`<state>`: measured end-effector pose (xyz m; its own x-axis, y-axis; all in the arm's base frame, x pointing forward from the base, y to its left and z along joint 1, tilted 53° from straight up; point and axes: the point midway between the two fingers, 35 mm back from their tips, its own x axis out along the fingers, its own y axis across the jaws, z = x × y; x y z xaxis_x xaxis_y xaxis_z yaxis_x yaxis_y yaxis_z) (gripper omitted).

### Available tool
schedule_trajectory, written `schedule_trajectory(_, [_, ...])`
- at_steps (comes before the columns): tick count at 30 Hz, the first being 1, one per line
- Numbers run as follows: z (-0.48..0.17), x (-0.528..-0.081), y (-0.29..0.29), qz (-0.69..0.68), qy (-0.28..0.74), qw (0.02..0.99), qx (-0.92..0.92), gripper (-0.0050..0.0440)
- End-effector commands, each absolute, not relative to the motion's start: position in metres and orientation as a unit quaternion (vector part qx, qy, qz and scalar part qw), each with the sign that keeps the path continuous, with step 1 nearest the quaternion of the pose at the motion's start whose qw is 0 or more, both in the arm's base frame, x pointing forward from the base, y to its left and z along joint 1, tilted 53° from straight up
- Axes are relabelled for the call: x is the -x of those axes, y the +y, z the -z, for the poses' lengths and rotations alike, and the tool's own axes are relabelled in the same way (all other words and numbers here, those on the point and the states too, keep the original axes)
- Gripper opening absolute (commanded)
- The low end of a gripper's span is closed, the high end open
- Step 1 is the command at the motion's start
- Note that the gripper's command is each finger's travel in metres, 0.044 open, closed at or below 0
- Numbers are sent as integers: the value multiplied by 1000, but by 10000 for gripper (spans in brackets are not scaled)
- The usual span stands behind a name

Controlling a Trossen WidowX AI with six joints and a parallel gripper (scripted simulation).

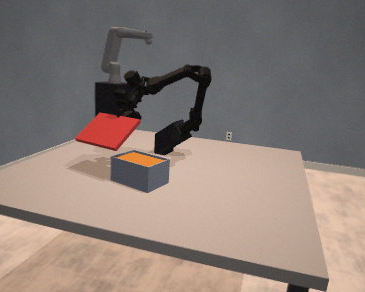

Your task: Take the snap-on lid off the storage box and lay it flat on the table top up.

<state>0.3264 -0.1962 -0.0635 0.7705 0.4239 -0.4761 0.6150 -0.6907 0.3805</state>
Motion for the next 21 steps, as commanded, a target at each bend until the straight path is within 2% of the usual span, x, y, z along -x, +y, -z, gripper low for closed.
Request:
schedule_trajectory(1, [70, -325, -206, 175, 285, 271, -903, -50])
schedule_trajectory(21, [101, -316, -229, 175, 285, 271, -903, -50])
